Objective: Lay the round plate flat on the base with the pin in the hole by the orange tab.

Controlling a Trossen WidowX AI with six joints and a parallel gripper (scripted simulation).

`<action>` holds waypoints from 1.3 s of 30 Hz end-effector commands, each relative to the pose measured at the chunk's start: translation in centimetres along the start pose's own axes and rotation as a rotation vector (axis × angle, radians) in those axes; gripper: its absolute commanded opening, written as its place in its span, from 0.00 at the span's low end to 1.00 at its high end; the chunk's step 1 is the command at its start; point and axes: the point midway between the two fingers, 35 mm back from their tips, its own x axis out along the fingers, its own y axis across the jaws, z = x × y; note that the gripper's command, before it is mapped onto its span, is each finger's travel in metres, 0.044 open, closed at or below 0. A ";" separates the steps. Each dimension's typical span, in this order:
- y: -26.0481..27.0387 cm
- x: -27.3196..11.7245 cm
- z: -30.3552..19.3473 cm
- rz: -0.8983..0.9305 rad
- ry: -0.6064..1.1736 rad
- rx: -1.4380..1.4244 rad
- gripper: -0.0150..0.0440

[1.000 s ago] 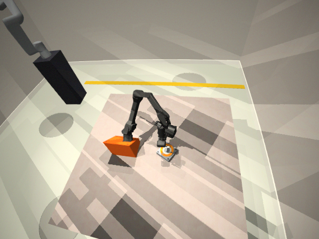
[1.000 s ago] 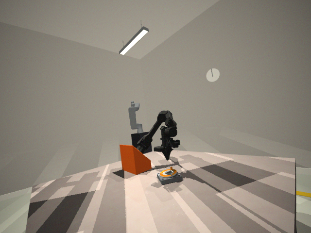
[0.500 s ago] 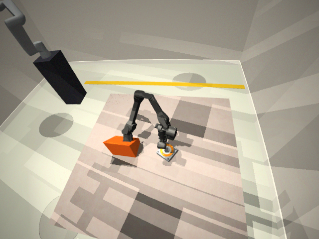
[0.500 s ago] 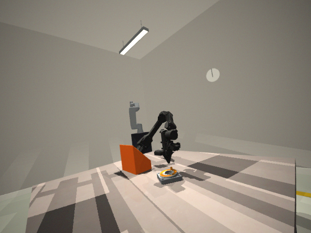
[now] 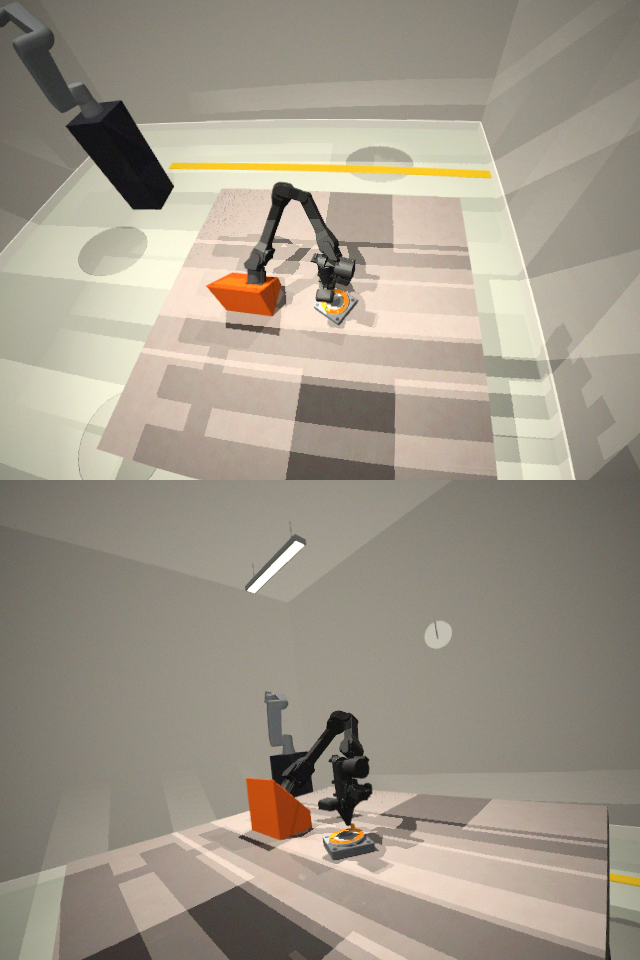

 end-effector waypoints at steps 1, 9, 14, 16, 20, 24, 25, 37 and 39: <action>0.4 0.0 0.7 0.005 -0.004 -0.001 0.25; 0.8 0.1 1.6 0.006 -0.004 -0.001 0.25; 0.9 0.1 2.1 0.006 -0.005 -0.002 0.25; 0.9 0.1 2.4 0.006 -0.005 -0.002 0.25; 1.0 0.0 2.8 0.006 -0.005 -0.002 0.25; 1.0 0.0 3.2 0.006 -0.005 -0.002 0.25; 1.0 0.0 3.3 0.006 -0.005 -0.002 0.25; 0.9 -0.1 3.9 0.006 -0.006 -0.002 0.25; 0.8 0.0 4.0 0.006 -0.006 -0.003 0.25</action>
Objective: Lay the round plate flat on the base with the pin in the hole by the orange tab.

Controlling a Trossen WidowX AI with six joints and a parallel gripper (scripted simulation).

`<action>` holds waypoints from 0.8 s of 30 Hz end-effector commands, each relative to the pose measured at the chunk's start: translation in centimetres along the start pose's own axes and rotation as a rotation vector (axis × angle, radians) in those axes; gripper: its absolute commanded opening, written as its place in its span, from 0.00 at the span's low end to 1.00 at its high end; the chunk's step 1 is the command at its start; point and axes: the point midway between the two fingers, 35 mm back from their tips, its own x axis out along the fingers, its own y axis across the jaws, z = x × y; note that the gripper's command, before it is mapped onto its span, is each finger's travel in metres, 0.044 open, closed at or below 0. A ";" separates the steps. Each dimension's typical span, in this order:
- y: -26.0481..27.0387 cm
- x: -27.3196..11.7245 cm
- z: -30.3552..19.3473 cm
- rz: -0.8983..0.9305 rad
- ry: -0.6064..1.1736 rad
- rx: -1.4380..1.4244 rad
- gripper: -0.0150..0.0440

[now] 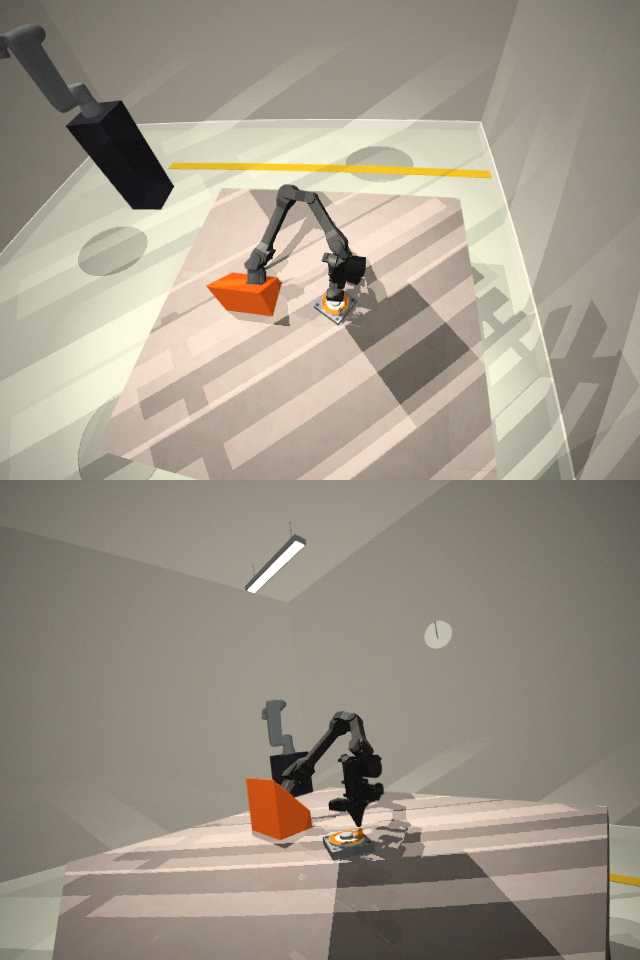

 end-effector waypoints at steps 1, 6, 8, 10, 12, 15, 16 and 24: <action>0.0 0.0 0.4 0.004 0.000 0.005 0.25; -0.1 -0.7 0.5 0.003 0.000 0.005 0.25; -0.1 -1.7 0.5 0.001 0.000 0.005 0.25; -0.2 -2.9 0.4 0.001 0.000 0.005 0.25; -0.2 -4.0 0.3 0.001 0.000 0.005 0.25; -0.2 -4.8 0.2 0.001 0.000 0.005 0.25; -0.2 -4.8 0.2 0.001 0.000 0.005 0.25; -0.2 -3.8 0.3 0.006 -0.001 0.012 0.25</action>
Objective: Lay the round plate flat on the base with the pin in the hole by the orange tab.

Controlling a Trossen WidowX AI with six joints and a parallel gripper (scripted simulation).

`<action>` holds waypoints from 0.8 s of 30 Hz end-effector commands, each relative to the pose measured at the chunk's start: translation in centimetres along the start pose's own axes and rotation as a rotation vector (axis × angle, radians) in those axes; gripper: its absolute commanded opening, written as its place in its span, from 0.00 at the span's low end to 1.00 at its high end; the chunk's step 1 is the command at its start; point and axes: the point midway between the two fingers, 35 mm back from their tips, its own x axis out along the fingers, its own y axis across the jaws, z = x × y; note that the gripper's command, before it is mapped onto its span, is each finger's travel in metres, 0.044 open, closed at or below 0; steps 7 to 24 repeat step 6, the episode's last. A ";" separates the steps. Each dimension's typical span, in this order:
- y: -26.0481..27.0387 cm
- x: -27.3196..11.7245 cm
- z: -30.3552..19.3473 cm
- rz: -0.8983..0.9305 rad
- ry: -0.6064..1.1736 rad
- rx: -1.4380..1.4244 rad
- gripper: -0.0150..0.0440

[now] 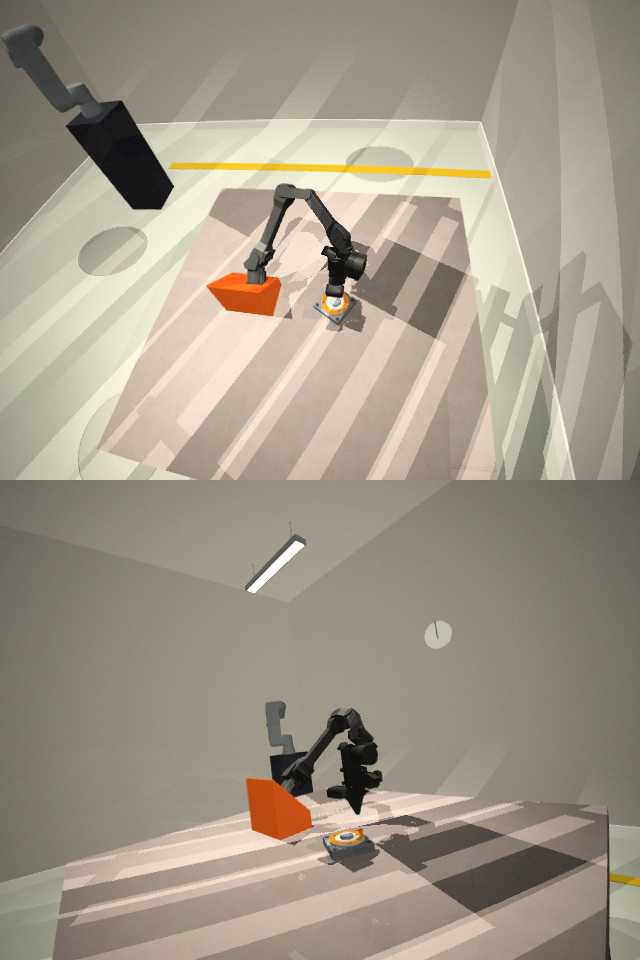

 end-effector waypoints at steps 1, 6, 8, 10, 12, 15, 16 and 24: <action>0.0 0.0 0.0 0.000 -0.001 0.005 0.25; 0.0 0.0 0.0 0.000 -0.001 0.005 0.25; 0.0 0.0 0.0 0.000 -0.001 0.005 0.25; 0.0 0.0 0.0 0.000 -0.001 0.005 0.25; 0.0 0.0 0.0 0.000 -0.001 0.005 0.25; 0.0 0.0 0.0 0.000 -0.001 0.005 0.25; 0.0 0.0 0.0 0.000 -0.001 0.005 0.25; 0.0 0.0 0.0 0.000 -0.001 0.005 0.25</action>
